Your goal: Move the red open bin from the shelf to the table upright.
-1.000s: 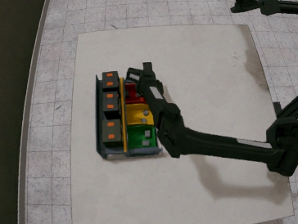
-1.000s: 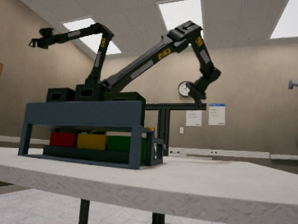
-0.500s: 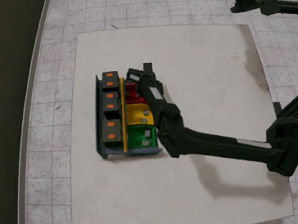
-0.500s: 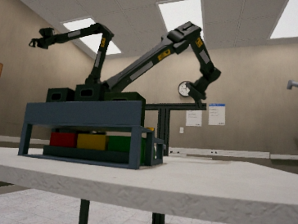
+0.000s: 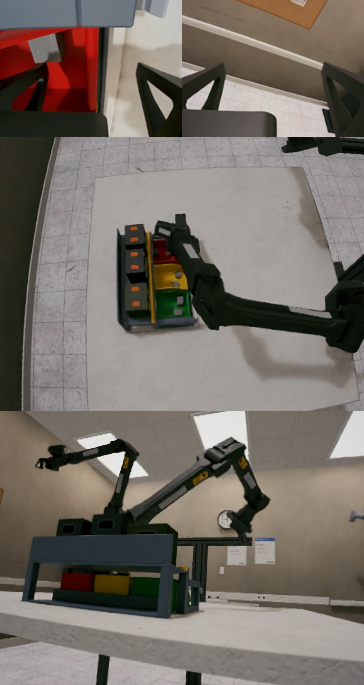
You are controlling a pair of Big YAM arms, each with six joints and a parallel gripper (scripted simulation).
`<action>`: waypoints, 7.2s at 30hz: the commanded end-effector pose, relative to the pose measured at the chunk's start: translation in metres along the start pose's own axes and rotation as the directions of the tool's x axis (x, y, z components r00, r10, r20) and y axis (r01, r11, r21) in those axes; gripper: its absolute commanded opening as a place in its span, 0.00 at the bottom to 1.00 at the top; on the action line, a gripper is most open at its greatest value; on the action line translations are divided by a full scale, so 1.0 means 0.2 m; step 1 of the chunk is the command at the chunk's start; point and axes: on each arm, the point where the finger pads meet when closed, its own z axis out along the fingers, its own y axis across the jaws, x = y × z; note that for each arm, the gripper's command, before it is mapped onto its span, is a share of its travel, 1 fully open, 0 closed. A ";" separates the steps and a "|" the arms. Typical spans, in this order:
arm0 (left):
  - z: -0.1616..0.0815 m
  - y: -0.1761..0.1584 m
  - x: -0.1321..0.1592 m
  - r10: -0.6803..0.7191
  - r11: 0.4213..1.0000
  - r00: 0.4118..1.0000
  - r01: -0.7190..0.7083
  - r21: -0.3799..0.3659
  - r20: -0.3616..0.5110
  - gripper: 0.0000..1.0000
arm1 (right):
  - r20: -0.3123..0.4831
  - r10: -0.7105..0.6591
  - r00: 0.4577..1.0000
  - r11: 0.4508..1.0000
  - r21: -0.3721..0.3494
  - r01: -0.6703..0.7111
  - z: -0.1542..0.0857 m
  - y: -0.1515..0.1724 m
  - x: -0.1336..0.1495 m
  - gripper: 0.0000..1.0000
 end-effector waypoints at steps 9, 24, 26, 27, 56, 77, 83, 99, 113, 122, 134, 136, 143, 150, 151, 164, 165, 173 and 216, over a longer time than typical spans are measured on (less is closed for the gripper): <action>0.04 0.03 -0.01 -0.008 1.000 1.000 0.008 -0.005 0.007 0.90 | 0.056 -0.019 0.998 1.000 0.005 0.019 -0.03 -0.01 -0.19 1.00; 0.05 0.03 -0.01 -0.006 1.000 1.000 0.006 -0.003 0.007 0.90 | 0.056 -0.019 0.998 1.000 0.005 0.019 -0.03 -0.01 -0.19 1.00; 0.05 0.03 -0.01 -0.007 1.000 1.000 0.007 -0.003 0.007 0.90 | 0.056 -0.019 0.998 1.000 0.005 0.019 -0.03 -0.01 -0.19 1.00; 0.05 0.03 -0.01 -0.007 1.000 1.000 0.007 -0.003 0.007 0.90 | 0.056 -0.019 0.998 1.000 0.005 0.019 -0.03 -0.01 -0.19 1.00; 0.03 0.05 -0.01 -0.007 1.000 1.000 0.007 -0.008 0.008 0.00 | 0.056 -0.019 0.998 1.000 0.005 0.019 -0.03 -0.01 -0.19 1.00; -0.01 0.05 -0.02 -0.010 1.000 1.000 0.010 -0.015 0.006 0.00 | 0.056 -0.019 0.998 1.000 0.005 0.019 -0.03 -0.01 -0.19 1.00; -0.02 0.05 -0.02 -0.011 1.000 1.000 0.011 -0.016 0.005 0.00 | 0.056 -0.019 0.998 1.000 0.005 0.019 -0.03 -0.01 -0.19 1.00; -0.04 0.06 -0.02 -0.014 1.000 1.000 0.014 -0.021 0.004 0.00 | 0.056 -0.019 0.998 1.000 0.005 0.019 -0.03 -0.01 -0.19 1.00; -0.06 0.06 -0.02 -0.015 1.000 1.000 0.015 -0.025 0.005 0.00 | 0.056 -0.019 0.998 1.000 0.005 0.019 -0.03 -0.01 -0.19 1.00; -0.07 0.06 -0.03 -0.014 1.000 1.000 0.014 -0.026 0.005 0.00 | 0.056 -0.019 0.998 1.000 0.005 0.019 -0.03 -0.01 -0.19 1.00; -0.11 0.06 -0.04 -0.002 1.000 1.000 0.003 -0.030 0.007 0.00 | 0.056 -0.019 0.998 1.000 0.005 0.019 -0.03 -0.01 -0.19 1.00; -0.11 0.06 -0.04 -0.002 1.000 1.000 0.002 -0.030 0.008 0.00 | 0.056 -0.019 0.998 1.000 0.005 0.019 -0.03 -0.01 -0.19 1.00; -0.13 0.06 -0.04 -0.001 1.000 1.000 0.002 -0.029 0.008 0.00 | 0.056 -0.019 0.998 1.000 0.005 0.019 -0.03 -0.01 -0.19 1.00; -0.14 0.06 -0.04 -0.003 1.000 1.000 0.003 -0.030 0.008 0.00 | 0.056 -0.019 0.998 1.000 0.005 0.019 -0.03 -0.01 -0.19 1.00; -0.14 0.06 -0.04 -0.001 1.000 1.000 0.001 -0.029 0.007 0.00 | 0.056 -0.019 0.998 1.000 0.005 0.019 -0.03 -0.01 -0.19 1.00; -0.17 0.06 -0.04 -0.001 1.000 1.000 0.001 -0.029 0.007 0.00 | 0.056 -0.019 0.998 1.000 0.005 0.019 -0.03 -0.01 -0.19 1.00; -0.17 0.06 -0.04 -0.001 1.000 1.000 0.001 -0.029 0.007 0.00 | 0.056 -0.019 0.998 1.000 0.005 0.019 -0.03 -0.01 -0.19 1.00; -0.19 0.06 -0.04 -0.001 1.000 1.000 0.001 -0.029 0.007 0.00 | 0.056 -0.019 0.998 1.000 0.005 0.019 -0.03 -0.01 -0.19 1.00; -0.25 0.09 -0.06 -0.002 0.999 1.000 0.003 -0.044 0.016 0.00 | 0.056 -0.019 0.998 1.000 0.005 0.019 -0.03 -0.01 -0.19 1.00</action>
